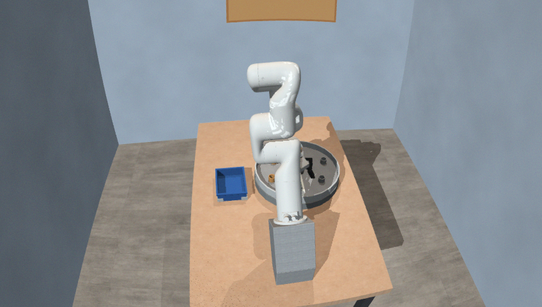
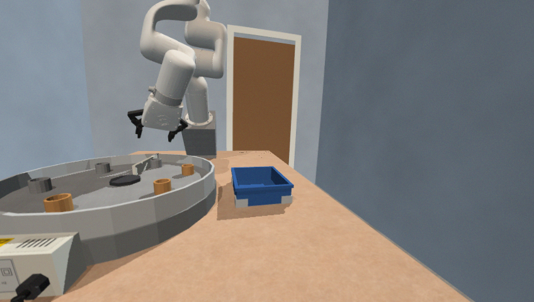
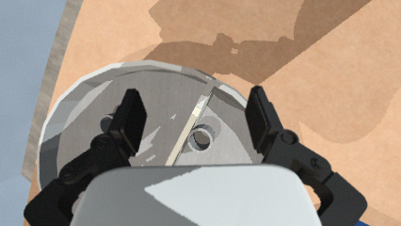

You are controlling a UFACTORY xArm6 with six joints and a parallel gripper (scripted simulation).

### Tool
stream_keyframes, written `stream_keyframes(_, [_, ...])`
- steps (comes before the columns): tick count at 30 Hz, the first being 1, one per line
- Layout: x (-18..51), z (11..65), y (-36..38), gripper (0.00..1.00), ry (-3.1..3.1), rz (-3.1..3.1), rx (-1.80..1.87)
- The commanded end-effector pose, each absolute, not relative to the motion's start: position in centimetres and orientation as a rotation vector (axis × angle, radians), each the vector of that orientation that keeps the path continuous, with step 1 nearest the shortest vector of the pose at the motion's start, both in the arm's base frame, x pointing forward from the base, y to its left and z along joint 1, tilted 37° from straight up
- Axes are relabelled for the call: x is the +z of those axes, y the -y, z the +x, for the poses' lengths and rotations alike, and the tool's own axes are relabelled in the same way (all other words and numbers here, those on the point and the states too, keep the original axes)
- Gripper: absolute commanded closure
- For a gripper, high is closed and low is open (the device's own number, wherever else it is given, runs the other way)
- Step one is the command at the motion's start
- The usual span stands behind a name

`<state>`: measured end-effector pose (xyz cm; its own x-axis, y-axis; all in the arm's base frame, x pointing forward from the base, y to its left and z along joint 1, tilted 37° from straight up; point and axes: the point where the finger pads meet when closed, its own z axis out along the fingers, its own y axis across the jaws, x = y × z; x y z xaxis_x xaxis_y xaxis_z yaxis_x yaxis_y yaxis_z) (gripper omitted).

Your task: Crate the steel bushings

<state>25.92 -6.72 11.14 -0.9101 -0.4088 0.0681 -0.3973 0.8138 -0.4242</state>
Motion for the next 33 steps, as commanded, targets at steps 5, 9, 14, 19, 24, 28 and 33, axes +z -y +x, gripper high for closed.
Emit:
stream_keyframes(5, [14.7,27.6,0.8,0.00,-2.751,-0.822,-0.555])
stream_keyframes(9, [15.9,28.1,-1.3,0.00,-2.668,-0.881,-0.503])
stream_keyframes(14, [16.8,28.3,-2.9,0.00,-2.604,-0.924,-0.464])
stream_keyframes(19, [18.9,28.3,-6.4,0.00,-2.461,-1.011,-0.376])
stream_keyframes(24, [20.7,28.0,-9.1,0.00,-2.347,-1.072,-0.306])
stream_keyframes(28, [22.1,27.6,-11.1,0.00,-2.257,-1.116,-0.250])
stream_keyframes(33, [22.4,27.5,-11.5,0.00,-2.239,-1.124,-0.240])
